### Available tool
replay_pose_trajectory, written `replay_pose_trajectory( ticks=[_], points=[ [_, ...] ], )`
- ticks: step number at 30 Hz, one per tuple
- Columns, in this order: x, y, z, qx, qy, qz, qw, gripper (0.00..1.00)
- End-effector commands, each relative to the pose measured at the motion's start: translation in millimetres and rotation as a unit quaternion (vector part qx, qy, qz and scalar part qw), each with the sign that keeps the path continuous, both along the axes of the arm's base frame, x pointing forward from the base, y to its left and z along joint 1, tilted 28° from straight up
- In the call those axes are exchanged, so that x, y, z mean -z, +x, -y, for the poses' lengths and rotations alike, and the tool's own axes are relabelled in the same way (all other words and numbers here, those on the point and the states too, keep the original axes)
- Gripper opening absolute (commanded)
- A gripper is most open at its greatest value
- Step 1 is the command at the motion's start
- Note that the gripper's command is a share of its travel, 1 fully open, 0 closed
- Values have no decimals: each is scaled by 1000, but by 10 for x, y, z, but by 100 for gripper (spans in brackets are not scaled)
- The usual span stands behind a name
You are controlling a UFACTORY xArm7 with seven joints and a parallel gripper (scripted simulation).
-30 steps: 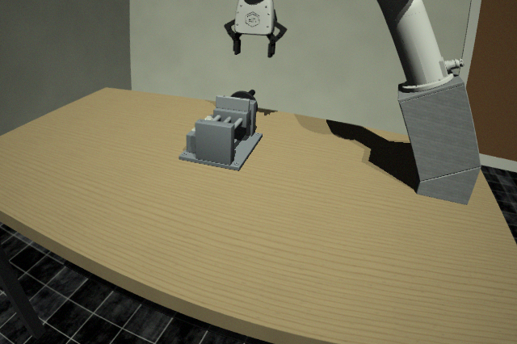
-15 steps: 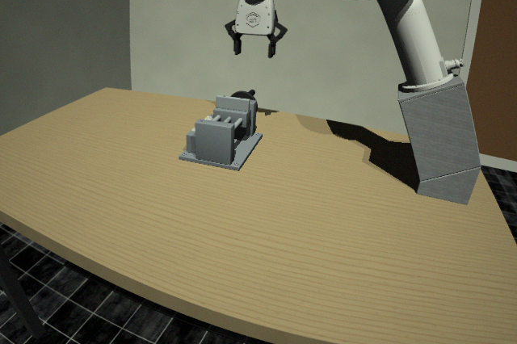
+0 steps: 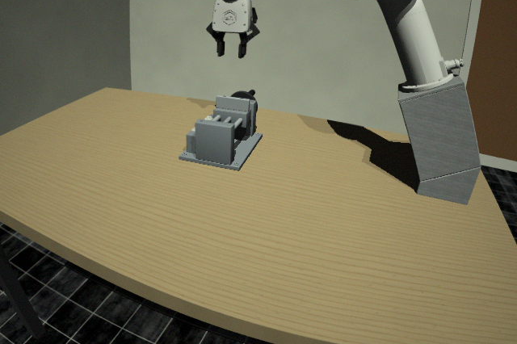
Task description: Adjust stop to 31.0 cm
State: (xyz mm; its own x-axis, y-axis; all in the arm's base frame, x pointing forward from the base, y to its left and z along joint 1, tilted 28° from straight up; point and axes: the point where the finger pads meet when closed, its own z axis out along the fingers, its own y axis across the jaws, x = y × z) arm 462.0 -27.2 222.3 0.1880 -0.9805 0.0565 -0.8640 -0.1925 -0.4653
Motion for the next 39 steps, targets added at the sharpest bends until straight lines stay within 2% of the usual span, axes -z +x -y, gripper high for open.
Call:
replay_pose_trajectory(
  ticks=[1, 5, 11, 15, 39],
  points=[
    [-132, 317, -120, 1, 1, -4, 1000, 57],
    [-118, 342, -129, 1, 1, -4, 1000, 57],
    [227, 521, -144, 1, 1, -4, 1000, 57],
    [271, 544, -146, 1, 1, -4, 1000, 57],
    [273, 545, -146, 1, 1, -4, 1000, 57]
  ],
)
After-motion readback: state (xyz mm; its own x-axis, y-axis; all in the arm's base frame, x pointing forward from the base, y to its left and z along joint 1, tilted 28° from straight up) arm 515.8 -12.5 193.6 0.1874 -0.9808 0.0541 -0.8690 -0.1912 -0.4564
